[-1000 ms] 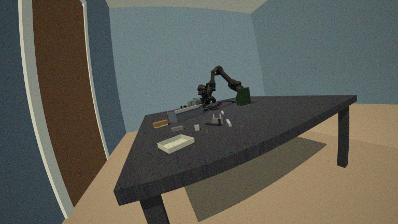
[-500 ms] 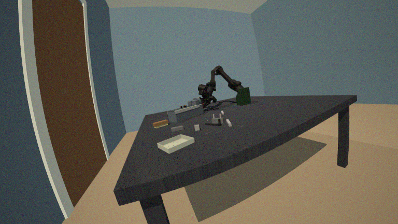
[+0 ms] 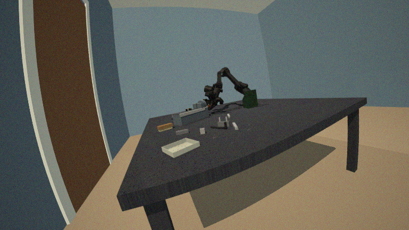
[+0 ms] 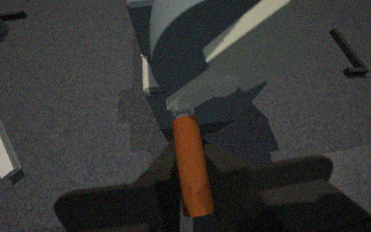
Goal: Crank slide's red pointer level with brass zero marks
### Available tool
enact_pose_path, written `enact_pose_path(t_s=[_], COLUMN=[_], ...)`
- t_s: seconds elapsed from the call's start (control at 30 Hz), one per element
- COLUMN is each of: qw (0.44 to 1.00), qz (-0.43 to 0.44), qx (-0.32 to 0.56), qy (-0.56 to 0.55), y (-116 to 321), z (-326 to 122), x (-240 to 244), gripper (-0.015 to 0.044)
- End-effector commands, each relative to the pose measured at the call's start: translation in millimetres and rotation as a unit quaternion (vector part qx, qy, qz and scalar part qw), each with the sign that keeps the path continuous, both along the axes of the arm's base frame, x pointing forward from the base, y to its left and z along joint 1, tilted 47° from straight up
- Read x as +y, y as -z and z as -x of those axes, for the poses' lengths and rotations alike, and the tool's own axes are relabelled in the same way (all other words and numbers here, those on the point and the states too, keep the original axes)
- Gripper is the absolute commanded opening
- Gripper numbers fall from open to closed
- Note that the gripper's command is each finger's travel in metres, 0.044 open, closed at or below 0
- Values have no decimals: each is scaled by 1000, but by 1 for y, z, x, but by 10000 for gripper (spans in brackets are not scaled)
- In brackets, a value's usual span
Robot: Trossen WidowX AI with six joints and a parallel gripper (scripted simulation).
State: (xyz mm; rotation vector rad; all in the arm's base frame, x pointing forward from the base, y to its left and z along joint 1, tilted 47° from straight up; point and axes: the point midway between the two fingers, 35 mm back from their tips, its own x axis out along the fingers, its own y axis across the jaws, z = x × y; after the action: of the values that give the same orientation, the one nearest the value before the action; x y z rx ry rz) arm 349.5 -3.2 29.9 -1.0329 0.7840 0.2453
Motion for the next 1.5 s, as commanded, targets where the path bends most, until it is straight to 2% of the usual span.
enact_pose_path(t_s=[0.0,0.67,1.47], qw=[1000,1000,1000], qz=[-2,-3,-3], qx=[2,2,2], qy=[-7,-7,-7], y=[0,-22,-43], z=[5,10,4], x=[8,30,31], gripper=[0,0,0])
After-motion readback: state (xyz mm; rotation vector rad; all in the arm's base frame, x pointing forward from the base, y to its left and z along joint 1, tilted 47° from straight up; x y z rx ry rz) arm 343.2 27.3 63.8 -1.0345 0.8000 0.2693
